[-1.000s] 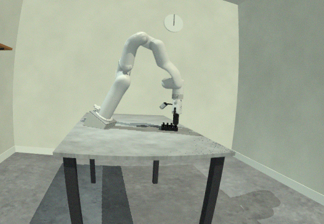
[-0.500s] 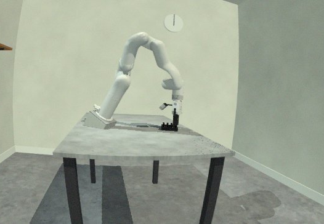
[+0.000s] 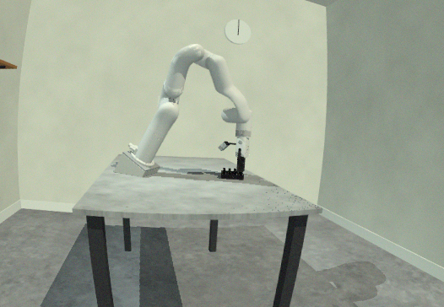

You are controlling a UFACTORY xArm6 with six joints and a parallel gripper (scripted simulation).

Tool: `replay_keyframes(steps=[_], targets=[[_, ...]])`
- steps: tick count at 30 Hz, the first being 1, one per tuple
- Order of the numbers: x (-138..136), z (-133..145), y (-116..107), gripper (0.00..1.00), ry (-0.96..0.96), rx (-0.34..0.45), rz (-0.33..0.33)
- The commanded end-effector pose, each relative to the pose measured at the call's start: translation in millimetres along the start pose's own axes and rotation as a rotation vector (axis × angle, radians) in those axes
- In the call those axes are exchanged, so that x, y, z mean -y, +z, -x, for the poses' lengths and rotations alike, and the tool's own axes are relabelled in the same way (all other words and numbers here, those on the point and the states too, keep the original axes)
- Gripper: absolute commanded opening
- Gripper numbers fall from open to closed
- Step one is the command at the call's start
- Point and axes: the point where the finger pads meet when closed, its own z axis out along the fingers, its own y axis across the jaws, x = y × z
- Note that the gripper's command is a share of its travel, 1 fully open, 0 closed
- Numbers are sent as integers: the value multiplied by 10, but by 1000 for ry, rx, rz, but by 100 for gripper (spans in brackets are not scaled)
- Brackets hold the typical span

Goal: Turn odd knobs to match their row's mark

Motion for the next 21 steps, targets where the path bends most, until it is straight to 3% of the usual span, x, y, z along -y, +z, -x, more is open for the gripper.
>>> replay_keyframes(steps=[1,19,20,21], targets=[[-7,12,-10,19,0,3,2],[-7,12,-10,19,0,3,2],[-7,12,-10,8,0,3,2],[-7,12,-10,8,0,3,2]])
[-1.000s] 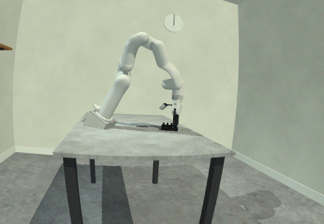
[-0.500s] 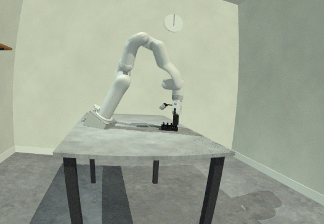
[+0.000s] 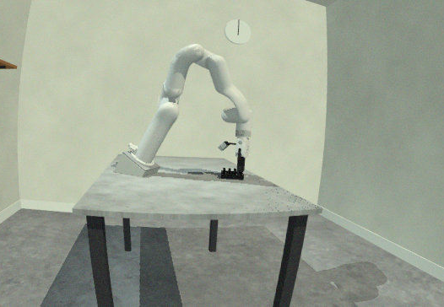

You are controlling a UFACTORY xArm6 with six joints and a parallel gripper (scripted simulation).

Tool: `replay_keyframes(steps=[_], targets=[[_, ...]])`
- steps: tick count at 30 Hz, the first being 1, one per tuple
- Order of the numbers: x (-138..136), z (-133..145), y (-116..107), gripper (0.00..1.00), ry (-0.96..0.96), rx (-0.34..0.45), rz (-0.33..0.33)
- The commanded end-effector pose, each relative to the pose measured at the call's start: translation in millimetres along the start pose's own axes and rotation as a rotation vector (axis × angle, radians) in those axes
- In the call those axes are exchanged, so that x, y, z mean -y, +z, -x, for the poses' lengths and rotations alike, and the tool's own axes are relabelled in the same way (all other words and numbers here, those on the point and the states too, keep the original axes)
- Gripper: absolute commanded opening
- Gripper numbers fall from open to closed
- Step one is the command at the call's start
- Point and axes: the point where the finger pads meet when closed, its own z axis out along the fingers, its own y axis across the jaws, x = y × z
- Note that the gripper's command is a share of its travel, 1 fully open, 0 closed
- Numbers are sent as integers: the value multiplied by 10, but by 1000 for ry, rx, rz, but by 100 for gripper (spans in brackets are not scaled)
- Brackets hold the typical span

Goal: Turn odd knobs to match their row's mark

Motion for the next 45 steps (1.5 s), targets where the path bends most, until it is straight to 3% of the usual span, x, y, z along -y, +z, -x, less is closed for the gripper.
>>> replay_keyframes(steps=[1,45], targets=[[-6,12,-10,8,1,3,2],[-6,12,-10,8,76,3,2]])
